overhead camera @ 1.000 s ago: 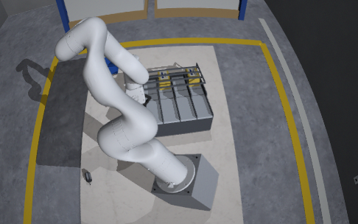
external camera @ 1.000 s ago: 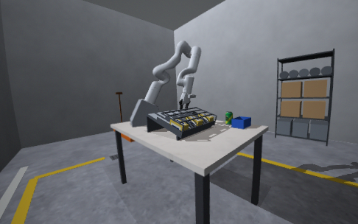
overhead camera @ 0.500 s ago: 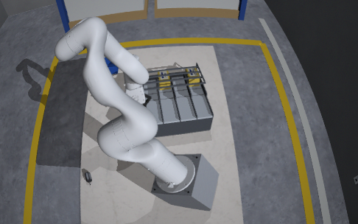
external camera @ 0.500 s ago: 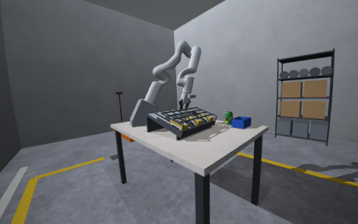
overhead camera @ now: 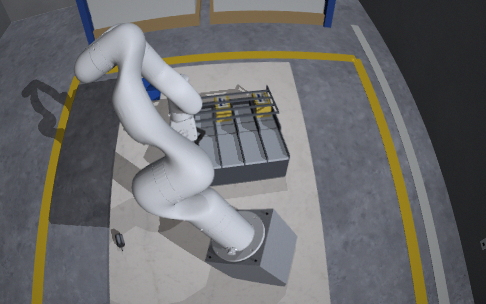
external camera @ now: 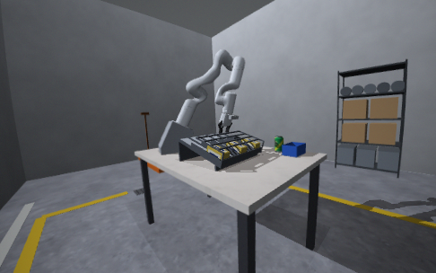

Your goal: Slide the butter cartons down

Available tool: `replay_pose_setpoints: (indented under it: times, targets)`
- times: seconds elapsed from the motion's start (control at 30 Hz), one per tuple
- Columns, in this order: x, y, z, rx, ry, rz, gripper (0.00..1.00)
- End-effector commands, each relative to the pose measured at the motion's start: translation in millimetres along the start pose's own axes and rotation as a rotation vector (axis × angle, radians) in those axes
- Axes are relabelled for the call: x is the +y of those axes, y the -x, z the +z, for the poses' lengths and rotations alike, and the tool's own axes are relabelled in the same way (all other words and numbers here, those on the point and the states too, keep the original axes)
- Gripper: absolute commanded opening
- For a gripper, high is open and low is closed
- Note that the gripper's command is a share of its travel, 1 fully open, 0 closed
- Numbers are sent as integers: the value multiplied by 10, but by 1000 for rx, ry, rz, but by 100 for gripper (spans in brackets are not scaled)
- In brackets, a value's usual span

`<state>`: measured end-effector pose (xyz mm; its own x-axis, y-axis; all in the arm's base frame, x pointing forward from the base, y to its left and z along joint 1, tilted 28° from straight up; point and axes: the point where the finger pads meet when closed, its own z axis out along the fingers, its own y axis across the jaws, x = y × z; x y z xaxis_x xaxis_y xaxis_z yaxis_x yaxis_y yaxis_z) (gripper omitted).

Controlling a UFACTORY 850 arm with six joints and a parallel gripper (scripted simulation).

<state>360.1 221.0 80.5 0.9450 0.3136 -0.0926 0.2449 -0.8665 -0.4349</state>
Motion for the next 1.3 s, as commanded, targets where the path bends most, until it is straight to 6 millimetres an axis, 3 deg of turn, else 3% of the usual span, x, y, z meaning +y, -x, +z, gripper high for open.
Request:
replay_pose_setpoints:
  times: [0.0,1.27]
  targets:
    - [0,-5,-5,1,0,0,87]
    - [0,-5,-5,1,0,0,90]
